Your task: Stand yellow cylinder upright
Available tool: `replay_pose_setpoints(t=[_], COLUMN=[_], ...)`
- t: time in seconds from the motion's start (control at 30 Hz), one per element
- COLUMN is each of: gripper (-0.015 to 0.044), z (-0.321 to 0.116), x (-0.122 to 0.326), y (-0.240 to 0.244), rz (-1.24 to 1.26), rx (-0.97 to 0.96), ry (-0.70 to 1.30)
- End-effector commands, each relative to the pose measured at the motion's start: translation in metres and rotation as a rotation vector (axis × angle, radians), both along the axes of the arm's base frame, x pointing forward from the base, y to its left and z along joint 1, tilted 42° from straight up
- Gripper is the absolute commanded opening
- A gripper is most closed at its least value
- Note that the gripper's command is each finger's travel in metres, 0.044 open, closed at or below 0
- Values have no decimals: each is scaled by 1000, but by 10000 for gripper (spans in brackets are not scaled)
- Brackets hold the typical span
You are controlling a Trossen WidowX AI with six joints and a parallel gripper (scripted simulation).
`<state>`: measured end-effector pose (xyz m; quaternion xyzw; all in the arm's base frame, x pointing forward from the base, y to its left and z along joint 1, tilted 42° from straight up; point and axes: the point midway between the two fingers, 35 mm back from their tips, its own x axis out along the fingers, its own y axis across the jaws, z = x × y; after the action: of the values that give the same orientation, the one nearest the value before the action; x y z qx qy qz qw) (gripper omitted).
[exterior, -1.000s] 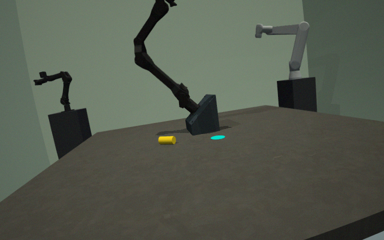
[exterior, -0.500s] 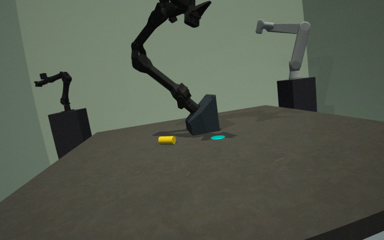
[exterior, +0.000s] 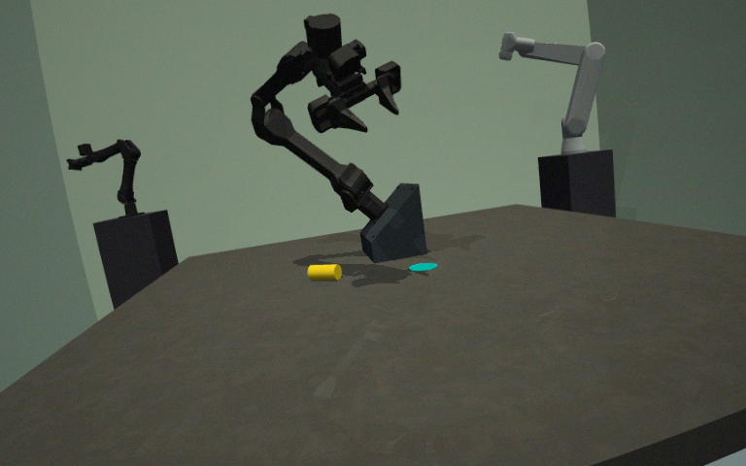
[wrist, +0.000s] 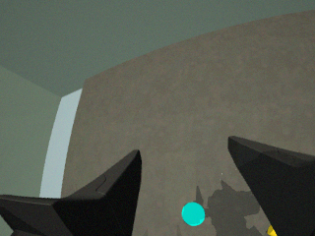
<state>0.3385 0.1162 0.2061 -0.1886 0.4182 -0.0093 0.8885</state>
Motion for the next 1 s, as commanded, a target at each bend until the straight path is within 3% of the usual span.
replay_pose_setpoints(t=[0.0,0.27,0.5,0.8,0.97], gripper=[309,309,309,309,309], z=[-18,-44,-53,-55,-102], x=[-16,-67,-121,-122,-115], y=[-47,-135,-189,-191,-231], rz=[39,183,366,372,374], rx=[-215,-578,-744,-746,-737], ry=[143,551,936,946,942])
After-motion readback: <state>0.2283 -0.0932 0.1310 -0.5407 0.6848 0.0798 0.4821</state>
